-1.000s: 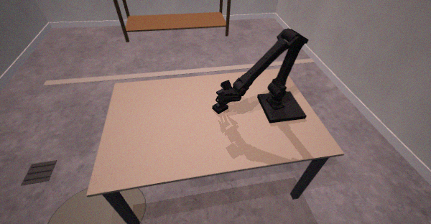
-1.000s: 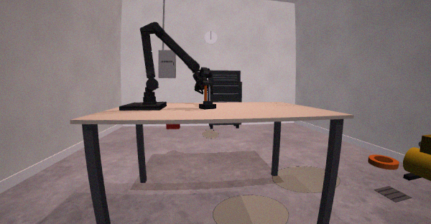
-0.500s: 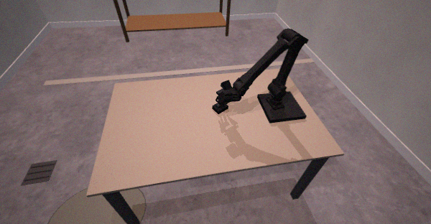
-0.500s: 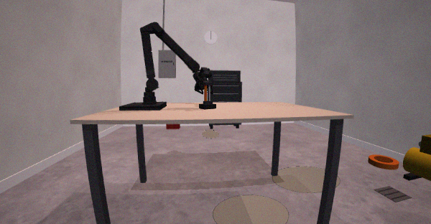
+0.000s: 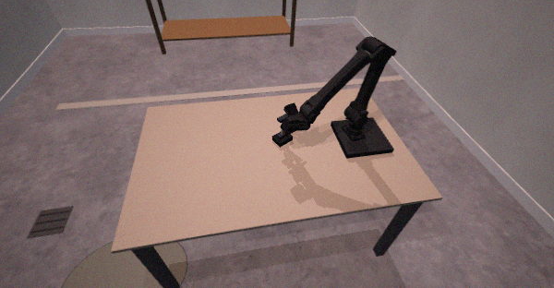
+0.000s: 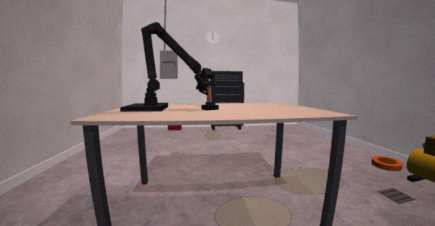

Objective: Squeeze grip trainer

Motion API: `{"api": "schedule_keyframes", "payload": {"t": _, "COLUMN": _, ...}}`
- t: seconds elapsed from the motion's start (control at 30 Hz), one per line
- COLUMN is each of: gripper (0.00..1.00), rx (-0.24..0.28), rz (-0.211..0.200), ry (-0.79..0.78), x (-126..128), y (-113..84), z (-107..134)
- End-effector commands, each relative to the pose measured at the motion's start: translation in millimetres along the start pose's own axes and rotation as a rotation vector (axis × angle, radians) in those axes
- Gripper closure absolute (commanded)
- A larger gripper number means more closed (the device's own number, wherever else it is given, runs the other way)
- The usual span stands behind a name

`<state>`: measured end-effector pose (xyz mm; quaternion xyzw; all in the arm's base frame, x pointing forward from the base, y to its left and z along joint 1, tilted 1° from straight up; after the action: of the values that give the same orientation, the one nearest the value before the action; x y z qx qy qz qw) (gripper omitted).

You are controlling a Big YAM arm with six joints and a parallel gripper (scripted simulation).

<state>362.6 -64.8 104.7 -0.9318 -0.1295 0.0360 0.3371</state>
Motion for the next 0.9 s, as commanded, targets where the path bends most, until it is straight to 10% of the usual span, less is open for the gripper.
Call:
{"api": "schedule_keyframes", "payload": {"t": 0.0, "gripper": 0.79, "rx": 0.004, "rz": -0.029, "ry": 0.012, "x": 17.1, "y": -1.2, "z": -5.0}}
{"api": "schedule_keyframes", "payload": {"t": 0.87, "gripper": 0.79, "rx": 0.008, "rz": -0.019, "ry": 0.002, "x": 12.2, "y": 0.2, "z": -1.5}}
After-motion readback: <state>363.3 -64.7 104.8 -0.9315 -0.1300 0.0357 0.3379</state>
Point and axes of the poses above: the point where the finger pads meet when closed, its own y axis out along the fingers, its own x axis across the jaws, z = x × y, the point moved 6 cm from there along -y, back along the fingers, and after that the axes turned 3 degrees about y, right-handed, at the moved point
